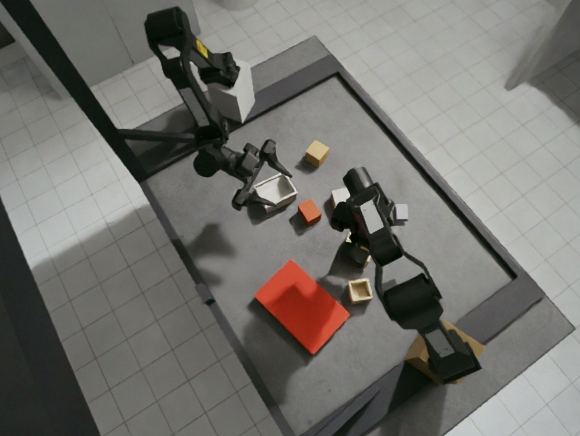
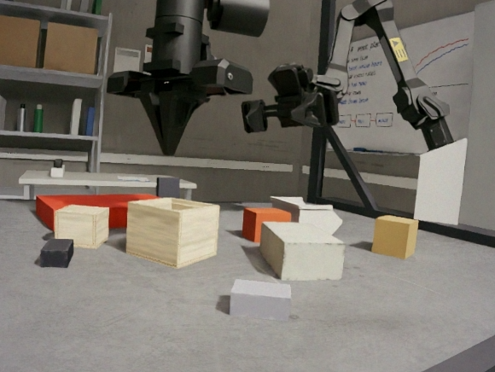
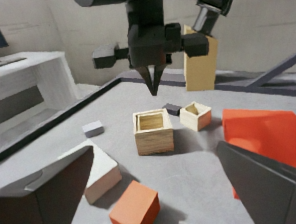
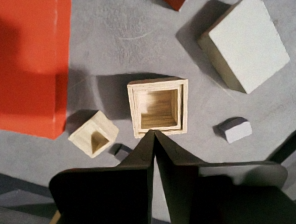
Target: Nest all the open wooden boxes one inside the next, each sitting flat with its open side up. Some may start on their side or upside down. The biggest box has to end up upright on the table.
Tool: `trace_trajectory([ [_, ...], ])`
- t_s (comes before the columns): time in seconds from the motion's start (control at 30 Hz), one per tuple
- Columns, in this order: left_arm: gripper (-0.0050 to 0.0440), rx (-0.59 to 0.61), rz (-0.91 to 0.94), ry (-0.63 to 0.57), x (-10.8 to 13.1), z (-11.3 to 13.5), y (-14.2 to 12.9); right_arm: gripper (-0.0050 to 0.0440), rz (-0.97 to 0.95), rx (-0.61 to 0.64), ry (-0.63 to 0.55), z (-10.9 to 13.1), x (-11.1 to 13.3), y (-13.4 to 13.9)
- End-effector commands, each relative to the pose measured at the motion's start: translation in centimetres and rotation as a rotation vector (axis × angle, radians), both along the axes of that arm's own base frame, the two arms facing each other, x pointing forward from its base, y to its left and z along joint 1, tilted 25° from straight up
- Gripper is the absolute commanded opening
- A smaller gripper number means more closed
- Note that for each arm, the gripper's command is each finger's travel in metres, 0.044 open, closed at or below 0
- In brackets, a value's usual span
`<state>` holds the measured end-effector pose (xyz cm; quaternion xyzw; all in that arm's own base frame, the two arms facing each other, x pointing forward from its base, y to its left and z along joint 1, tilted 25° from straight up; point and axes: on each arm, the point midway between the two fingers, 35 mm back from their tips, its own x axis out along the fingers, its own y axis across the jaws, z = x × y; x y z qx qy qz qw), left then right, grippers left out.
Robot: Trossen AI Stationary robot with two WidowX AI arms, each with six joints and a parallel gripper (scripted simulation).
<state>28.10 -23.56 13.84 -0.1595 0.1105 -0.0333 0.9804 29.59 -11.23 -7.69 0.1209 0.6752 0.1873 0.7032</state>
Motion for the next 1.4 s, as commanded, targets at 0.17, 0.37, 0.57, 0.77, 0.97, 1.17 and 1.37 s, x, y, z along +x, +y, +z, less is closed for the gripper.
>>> trace_trajectory([
  [0.17,0.0400,0.130,-0.094,0.167,2.4,-1.4,0.8,-0.0050,0.107,-0.013,-0.063,0.5,-0.4,1.9],
  [0.37,0.0400,0.186,-0.181,0.325,3.7,-3.2,2.2,-0.0050,0.204,-0.012,-0.109,0.5,-1.3,3.6],
  [0.57,0.0400,0.217,-0.253,0.500,3.6,-5.0,4.1,-0.0050,0.287,-0.013,-0.148,0.4,-2.0,5.0],
  [0.77,0.0400,0.204,-0.317,0.659,2.9,-6.0,5.8,-0.0050,0.361,-0.014,-0.183,0.4,-2.8,6.2],
  [0.97,0.0400,0.156,-0.379,0.845,1.2,-7.0,7.8,-0.0050,0.439,-0.014,-0.219,0.3,-3.7,7.5],
  [1.17,0.0400,0.063,-0.435,1.015,-0.9,-6.8,9.3,-0.0050,0.515,-0.014,-0.254,0.3,-4.7,8.6],
  [1.37,0.0400,-0.040,-0.473,1.148,-3.0,-6.2,10.4,-0.0050,0.573,-0.013,-0.282,0.2,-5.4,9.5],
])
